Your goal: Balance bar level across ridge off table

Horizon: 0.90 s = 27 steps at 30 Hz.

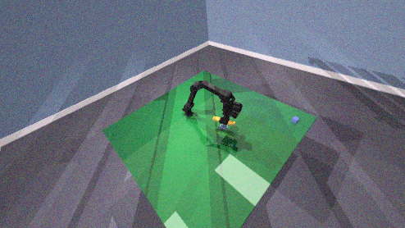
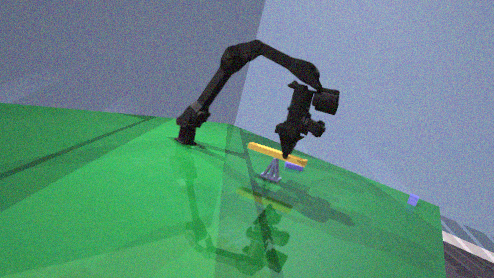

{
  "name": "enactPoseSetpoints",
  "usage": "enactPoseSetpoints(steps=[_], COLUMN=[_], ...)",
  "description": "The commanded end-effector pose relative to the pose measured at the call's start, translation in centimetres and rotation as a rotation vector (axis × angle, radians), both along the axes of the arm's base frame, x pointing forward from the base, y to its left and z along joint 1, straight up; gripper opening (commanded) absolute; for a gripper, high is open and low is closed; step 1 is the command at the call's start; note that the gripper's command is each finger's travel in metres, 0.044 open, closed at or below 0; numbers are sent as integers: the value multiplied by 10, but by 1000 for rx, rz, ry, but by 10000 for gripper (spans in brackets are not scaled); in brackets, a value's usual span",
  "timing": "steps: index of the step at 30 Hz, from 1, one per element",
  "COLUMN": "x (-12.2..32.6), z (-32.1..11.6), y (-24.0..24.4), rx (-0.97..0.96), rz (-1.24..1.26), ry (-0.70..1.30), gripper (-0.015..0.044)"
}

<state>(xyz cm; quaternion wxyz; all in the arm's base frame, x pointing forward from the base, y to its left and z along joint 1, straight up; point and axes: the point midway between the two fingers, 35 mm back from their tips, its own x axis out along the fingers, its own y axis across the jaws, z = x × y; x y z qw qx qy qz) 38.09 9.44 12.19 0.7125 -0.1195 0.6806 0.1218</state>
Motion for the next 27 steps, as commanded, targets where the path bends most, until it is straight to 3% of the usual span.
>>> enactPoseSetpoints(steps=[1,23,27], x=[0,0,0], z=[0,0,0], y=[0,0,0], rx=[0,0,0], rz=[0,0,0], ry=[0,0,0], gripper=[0,0,105])
